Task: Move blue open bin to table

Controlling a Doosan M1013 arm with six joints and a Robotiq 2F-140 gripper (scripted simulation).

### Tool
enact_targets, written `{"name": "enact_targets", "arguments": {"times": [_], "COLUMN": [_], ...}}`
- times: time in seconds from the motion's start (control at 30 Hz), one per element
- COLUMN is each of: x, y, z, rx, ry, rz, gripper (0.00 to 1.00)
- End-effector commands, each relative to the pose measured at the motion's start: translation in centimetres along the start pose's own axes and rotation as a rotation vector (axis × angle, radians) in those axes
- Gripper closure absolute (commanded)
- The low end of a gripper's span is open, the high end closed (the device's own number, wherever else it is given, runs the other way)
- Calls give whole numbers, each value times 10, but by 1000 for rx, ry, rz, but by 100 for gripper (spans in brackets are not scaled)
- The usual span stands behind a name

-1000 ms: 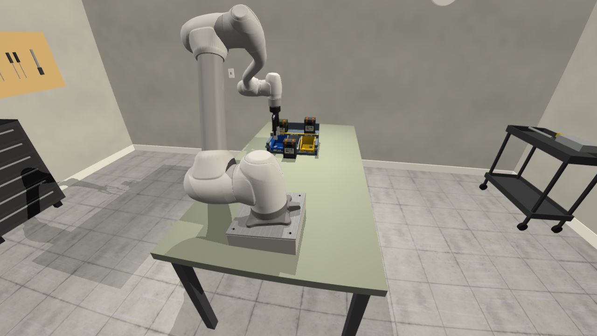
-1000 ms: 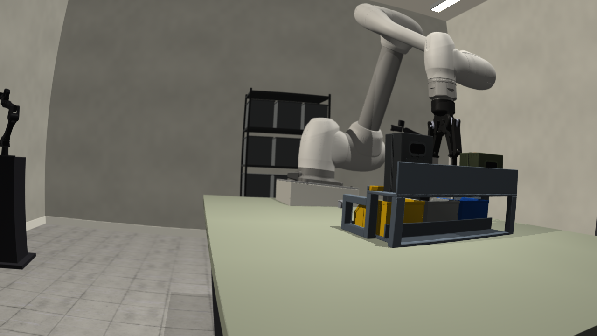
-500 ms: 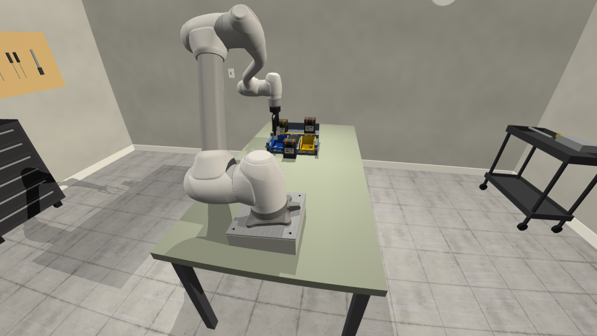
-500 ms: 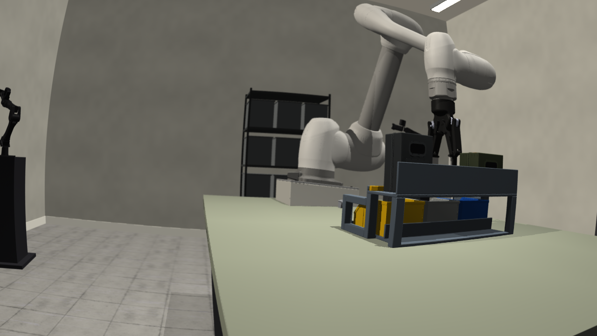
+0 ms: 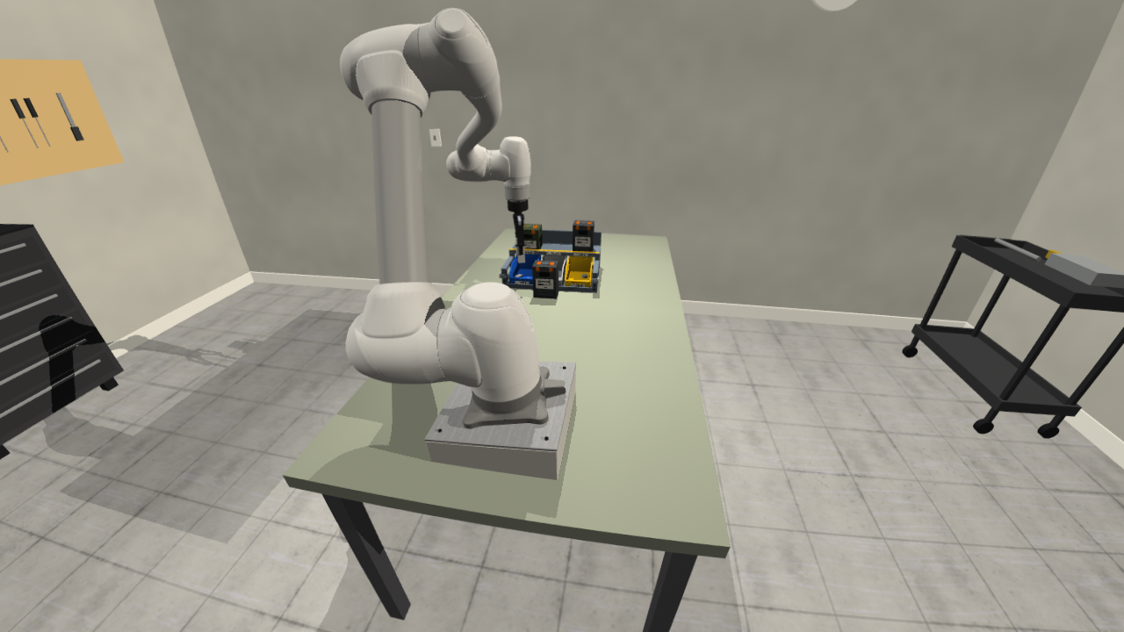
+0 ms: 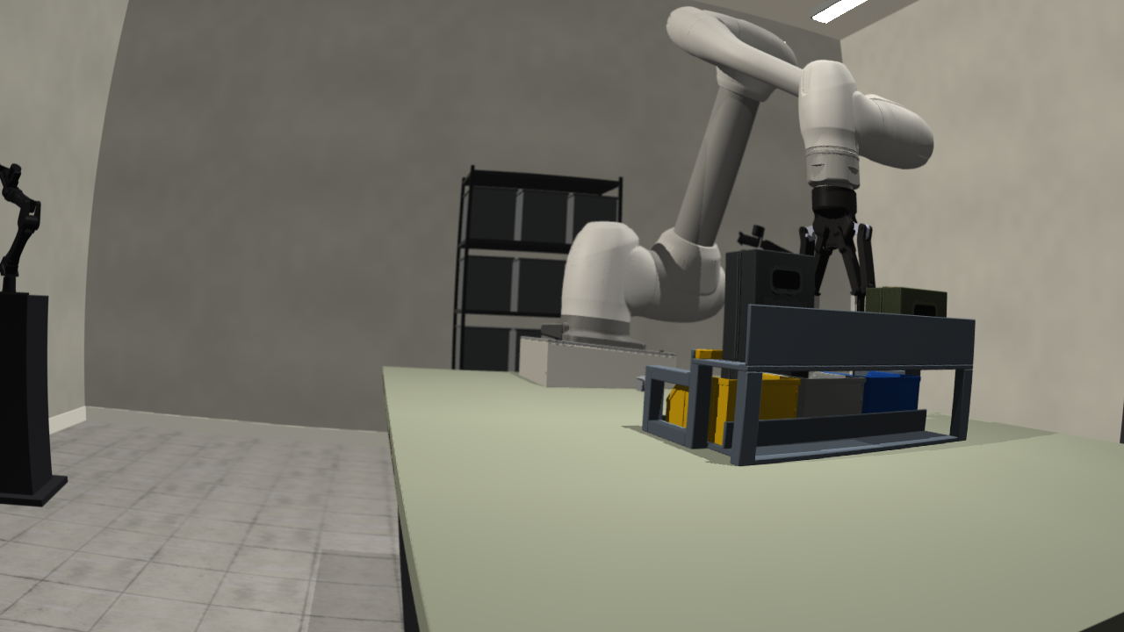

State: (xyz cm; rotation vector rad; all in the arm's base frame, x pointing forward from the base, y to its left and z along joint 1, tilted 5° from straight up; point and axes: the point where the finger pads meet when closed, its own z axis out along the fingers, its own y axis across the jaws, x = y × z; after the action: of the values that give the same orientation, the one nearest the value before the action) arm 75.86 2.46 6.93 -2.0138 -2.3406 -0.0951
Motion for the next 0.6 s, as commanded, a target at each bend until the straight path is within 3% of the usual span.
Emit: {"name": "enact_targets", "arguments": {"times": [0.0,0.17,0.33,0.57], "x": [0,0,0,0], "y": [0,0,0,0], "z": [0,0,0,0], "rx": [0,0,0,0], "ry": [0,0,0,0], "rz": [-9,-9,-269,-269], "gripper": [43,43,43,43]}}
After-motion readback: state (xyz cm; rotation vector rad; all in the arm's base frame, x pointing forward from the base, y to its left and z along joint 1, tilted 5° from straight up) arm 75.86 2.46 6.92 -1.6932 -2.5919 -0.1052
